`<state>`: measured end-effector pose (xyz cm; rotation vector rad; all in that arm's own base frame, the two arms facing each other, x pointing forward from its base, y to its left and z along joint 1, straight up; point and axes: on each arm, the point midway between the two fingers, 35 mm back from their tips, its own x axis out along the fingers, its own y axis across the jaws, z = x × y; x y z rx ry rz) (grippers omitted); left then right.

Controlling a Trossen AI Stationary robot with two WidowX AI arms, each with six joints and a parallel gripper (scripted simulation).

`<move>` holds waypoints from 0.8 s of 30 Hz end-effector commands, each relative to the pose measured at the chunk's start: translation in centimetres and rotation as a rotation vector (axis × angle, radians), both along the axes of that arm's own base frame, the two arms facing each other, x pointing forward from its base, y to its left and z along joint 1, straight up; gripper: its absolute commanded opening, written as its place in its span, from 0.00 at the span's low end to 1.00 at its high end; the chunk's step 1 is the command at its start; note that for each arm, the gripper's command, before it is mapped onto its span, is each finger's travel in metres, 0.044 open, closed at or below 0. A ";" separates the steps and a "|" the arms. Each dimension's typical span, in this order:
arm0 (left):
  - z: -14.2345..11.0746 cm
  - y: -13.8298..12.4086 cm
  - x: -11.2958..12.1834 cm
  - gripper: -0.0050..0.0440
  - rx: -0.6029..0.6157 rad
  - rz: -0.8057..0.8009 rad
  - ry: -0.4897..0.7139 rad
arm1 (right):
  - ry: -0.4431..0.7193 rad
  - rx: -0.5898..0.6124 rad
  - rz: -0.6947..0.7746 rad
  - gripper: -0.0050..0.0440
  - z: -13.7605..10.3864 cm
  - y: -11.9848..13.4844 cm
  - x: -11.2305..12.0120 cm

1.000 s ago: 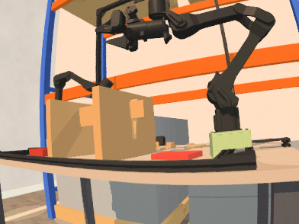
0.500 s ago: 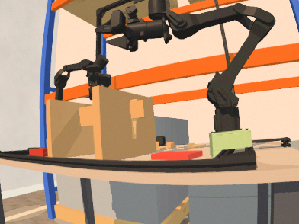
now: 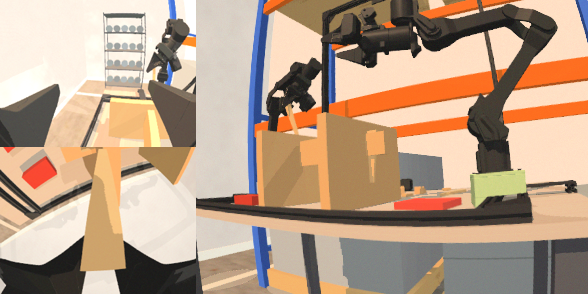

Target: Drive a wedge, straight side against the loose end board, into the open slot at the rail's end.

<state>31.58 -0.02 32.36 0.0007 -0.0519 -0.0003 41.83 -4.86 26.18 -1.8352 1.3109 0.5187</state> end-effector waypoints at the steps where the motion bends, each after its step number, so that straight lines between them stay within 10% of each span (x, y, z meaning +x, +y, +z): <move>1: -0.1 0.0 0.0 1.00 -0.001 0.000 0.002 | 0.227 -0.133 0.155 0.10 -1.6 1.0 0.4; 24: -0.1 0.0 0.0 1.00 -0.001 0.000 0.002 | 0.286 -0.167 0.180 0.10 -1.2 0.2 0.0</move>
